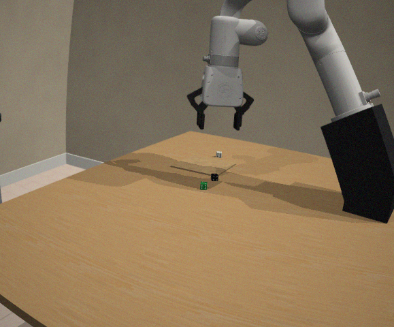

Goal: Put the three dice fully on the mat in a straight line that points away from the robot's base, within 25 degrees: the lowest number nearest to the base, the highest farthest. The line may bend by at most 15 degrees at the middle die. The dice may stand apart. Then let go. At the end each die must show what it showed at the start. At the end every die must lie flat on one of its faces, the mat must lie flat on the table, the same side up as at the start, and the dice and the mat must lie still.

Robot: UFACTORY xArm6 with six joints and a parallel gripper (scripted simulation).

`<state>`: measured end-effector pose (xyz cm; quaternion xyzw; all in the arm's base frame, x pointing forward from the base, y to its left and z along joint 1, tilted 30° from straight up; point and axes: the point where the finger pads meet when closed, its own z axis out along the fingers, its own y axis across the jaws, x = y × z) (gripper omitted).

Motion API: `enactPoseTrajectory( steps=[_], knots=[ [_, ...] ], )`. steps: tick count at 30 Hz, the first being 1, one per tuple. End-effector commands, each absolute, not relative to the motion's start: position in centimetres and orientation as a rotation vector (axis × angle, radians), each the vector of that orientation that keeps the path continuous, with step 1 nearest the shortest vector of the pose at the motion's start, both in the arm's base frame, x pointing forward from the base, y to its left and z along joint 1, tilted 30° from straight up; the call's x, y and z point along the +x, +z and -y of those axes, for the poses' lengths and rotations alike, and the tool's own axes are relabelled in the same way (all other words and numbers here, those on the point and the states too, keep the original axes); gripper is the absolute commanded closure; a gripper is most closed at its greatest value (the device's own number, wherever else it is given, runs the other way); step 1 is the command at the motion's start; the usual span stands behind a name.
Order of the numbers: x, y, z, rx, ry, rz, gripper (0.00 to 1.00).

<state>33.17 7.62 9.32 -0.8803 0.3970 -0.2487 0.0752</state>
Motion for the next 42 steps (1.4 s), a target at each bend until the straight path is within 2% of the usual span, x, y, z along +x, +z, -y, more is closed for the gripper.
enactPoseTrajectory(
  steps=[1, 21, 42],
  knots=[
    [33.2, 9.4, -7.7, -2.632, -0.747, -1.2, 0.0],
    [33.6, 9.1, -7.7, -2.339, -0.686, -1.586, 0.0],
    [34.2, 8.4, -7.8, -1.625, -0.523, -2.178, 0.0]
  ],
)
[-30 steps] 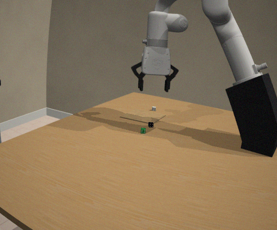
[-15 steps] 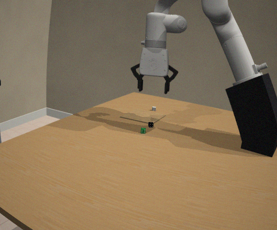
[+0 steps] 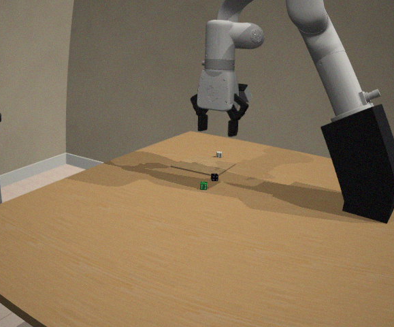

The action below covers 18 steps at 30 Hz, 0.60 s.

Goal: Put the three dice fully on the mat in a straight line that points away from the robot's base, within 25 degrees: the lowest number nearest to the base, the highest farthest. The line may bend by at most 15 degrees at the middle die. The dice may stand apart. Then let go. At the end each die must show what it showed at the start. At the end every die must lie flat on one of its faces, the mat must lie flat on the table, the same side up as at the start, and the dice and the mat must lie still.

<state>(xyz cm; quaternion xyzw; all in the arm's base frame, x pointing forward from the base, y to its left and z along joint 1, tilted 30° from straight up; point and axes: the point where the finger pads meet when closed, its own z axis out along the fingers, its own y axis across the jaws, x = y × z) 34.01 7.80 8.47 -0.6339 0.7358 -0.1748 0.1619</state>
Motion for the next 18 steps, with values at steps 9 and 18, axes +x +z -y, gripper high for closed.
enactPoseTrajectory(
  steps=[9, 18],
  knots=[
    [34.43, 8.02, -7.85, -1.291, -0.441, -2.351, 0.0],
    [34.62, 7.74, -7.84, -1.025, -0.373, -2.454, 0.0]
  ],
)
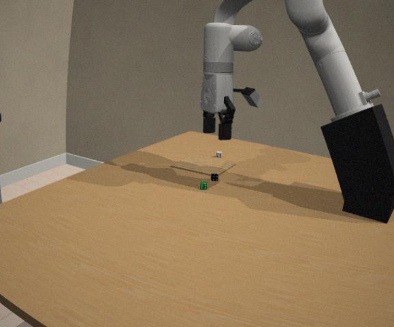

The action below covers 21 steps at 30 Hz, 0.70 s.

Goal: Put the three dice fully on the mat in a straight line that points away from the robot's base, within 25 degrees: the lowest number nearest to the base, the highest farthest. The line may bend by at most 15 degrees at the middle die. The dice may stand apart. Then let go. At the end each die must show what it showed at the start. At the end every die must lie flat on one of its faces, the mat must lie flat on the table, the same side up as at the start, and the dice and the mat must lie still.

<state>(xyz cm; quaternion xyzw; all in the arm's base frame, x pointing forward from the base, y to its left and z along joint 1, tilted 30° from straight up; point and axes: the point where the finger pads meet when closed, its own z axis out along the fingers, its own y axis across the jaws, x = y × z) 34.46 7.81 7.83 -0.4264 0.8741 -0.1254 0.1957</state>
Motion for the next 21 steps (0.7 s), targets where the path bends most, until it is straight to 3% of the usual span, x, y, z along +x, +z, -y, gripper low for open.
enactPoseTrajectory(
  steps=[1, 21],
  knots=[
    [34.66, 7.67, -7.84, -0.962, -0.357, -2.475, 0.0],
    [35.1, 6.88, -7.75, -0.245, -0.167, -2.608, 0.0]
  ],
)
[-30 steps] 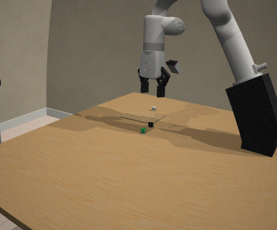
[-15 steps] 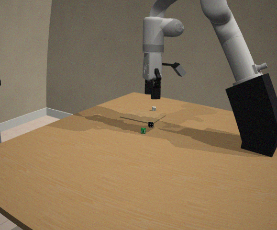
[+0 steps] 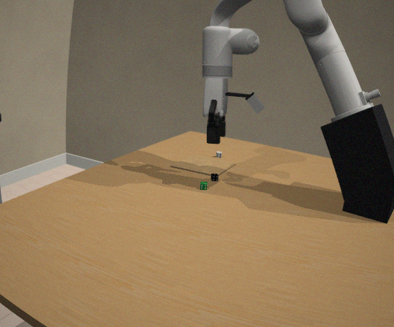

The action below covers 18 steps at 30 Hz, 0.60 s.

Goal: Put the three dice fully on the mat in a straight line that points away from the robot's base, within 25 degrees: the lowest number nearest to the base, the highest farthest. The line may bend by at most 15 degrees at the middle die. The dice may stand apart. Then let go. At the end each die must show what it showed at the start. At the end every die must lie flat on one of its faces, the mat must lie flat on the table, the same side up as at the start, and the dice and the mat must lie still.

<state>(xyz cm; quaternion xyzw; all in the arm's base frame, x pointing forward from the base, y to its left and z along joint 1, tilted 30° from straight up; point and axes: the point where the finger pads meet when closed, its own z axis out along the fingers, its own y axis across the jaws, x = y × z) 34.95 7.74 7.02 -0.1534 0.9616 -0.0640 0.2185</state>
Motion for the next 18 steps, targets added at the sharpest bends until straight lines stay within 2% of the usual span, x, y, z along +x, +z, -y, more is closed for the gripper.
enactPoseTrajectory(
  steps=[1, 18],
  knots=[
    [35.13, 6.83, -7.74, -0.204, -0.155, -2.61, 0.0],
    [35.45, 6.15, -7.6, 0.358, 0.0, -2.586, 0.0]
  ],
)
